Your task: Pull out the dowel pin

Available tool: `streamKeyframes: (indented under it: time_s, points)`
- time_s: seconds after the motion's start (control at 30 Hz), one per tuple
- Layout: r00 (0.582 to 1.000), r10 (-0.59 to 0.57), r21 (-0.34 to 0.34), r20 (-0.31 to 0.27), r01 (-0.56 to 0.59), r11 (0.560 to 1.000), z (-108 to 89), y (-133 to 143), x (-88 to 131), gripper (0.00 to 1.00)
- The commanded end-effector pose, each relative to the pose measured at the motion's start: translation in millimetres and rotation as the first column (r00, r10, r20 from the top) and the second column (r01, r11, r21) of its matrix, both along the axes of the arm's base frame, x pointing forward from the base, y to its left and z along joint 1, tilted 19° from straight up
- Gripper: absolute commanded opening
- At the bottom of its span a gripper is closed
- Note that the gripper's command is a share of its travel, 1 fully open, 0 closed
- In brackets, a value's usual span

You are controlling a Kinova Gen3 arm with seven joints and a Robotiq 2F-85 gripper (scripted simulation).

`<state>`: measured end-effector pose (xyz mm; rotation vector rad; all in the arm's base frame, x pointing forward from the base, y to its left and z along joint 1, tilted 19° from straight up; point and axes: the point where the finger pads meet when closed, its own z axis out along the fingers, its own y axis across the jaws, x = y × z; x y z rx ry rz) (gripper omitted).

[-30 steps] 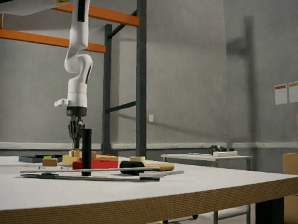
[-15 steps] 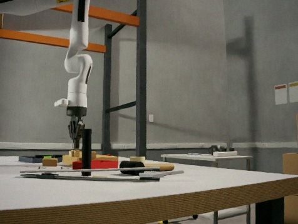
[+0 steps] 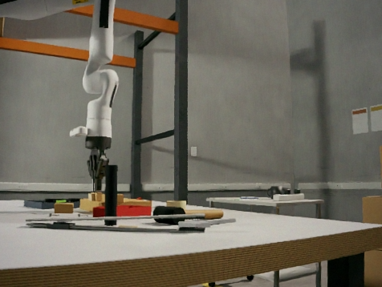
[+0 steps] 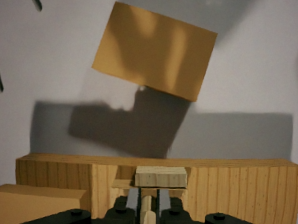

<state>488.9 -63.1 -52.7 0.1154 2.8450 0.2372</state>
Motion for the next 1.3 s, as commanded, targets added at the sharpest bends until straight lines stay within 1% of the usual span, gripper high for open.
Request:
streamKeyframes:
  time_s: [0.0, 0.03, 1.27]
  points:
    - [1.0, 0.0, -0.001, 0.001, 0.0, 1.0, 0.7, -0.4, 0.5, 0.1]
    - [1.0, 0.0, -0.001, 0.001, 0.0, 1.0, 0.7, -0.4, 0.5, 0.34]
    - [1.0, 0.0, -0.001, 0.001, 0.0, 1.0, 0.8, -0.4, 0.4, 0.34]
